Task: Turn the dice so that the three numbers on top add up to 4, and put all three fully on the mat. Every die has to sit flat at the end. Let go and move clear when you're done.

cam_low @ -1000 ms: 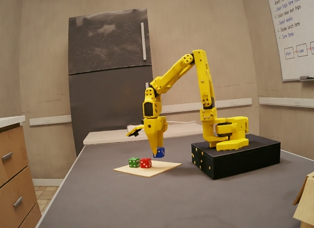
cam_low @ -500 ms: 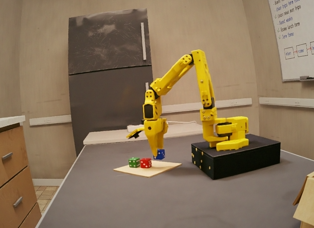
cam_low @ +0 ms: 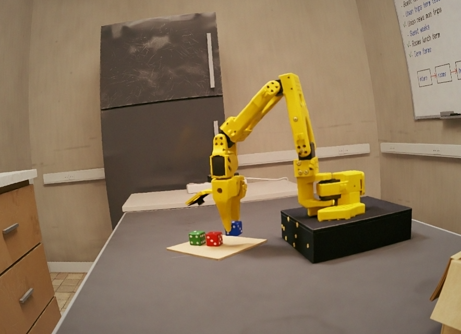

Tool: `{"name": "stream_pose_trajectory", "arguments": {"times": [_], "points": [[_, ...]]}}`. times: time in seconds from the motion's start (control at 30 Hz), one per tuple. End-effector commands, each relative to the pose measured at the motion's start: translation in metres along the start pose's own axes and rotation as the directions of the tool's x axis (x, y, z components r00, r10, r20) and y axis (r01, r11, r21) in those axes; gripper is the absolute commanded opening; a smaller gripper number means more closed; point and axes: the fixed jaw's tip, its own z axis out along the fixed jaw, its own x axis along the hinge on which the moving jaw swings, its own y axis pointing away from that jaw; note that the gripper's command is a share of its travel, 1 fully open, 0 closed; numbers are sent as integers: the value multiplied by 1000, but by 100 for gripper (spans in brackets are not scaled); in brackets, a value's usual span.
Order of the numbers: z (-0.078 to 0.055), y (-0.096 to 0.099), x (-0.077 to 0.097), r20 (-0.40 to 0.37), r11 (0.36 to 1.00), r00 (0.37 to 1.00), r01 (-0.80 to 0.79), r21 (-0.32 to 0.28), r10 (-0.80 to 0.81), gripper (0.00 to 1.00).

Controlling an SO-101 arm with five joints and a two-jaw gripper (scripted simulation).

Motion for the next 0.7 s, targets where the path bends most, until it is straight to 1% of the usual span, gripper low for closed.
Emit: {"name": "stream_pose_trajectory", "arguments": {"times": [0.0, 0.33, 0.67], "points": [[5, -1, 4, -18, 1000, 1000, 4, -1, -4, 0], [7, -1, 4, -18, 1000, 1000, 4, -1, -4, 0], [12, -1, 4, -18, 1000, 1000, 4, -1, -4, 0]]}}
